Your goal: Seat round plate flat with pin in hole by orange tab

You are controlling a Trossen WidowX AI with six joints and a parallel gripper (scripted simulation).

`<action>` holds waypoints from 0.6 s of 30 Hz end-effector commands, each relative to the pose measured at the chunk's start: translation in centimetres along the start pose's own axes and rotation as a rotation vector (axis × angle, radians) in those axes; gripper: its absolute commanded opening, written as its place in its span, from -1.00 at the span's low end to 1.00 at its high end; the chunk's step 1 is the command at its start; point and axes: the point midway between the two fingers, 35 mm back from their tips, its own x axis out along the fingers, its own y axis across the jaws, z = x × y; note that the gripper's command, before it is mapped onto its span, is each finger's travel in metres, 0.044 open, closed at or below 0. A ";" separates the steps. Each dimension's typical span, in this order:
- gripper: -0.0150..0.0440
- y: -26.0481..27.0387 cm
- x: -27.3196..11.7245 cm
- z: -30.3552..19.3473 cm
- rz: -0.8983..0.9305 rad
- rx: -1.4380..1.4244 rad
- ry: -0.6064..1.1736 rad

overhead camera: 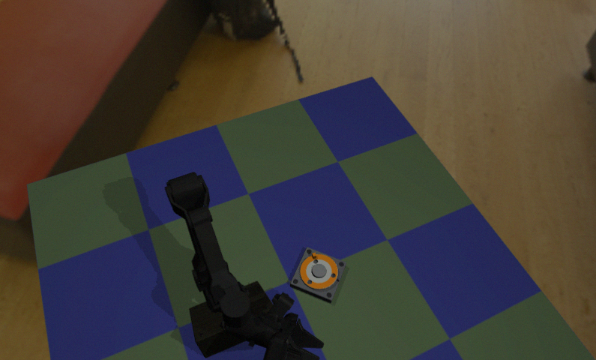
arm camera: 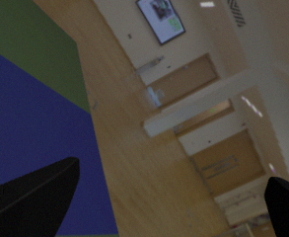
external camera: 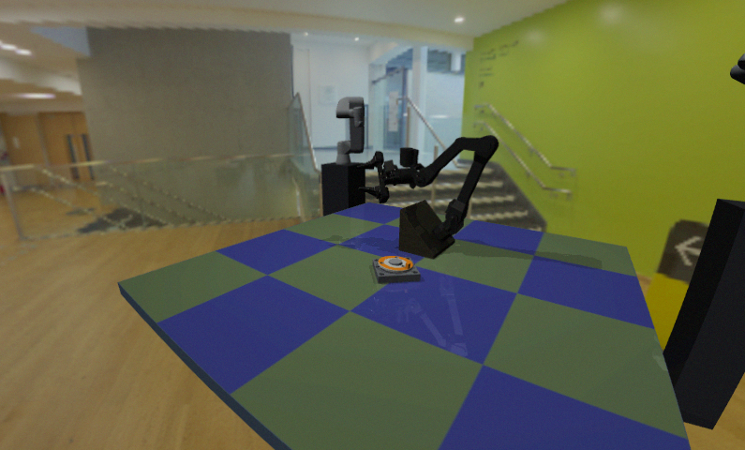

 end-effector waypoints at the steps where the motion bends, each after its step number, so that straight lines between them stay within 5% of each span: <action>1: 0.78 0.2 0.2 0.1 0.010 0.001 0.002; 8: 0.15 8.1 4.3 4.3 0.395 0.056 0.118; 15: -0.47 14.8 4.3 7.7 0.692 0.144 0.308; 18: -0.49 16.4 3.9 8.5 0.755 0.158 0.362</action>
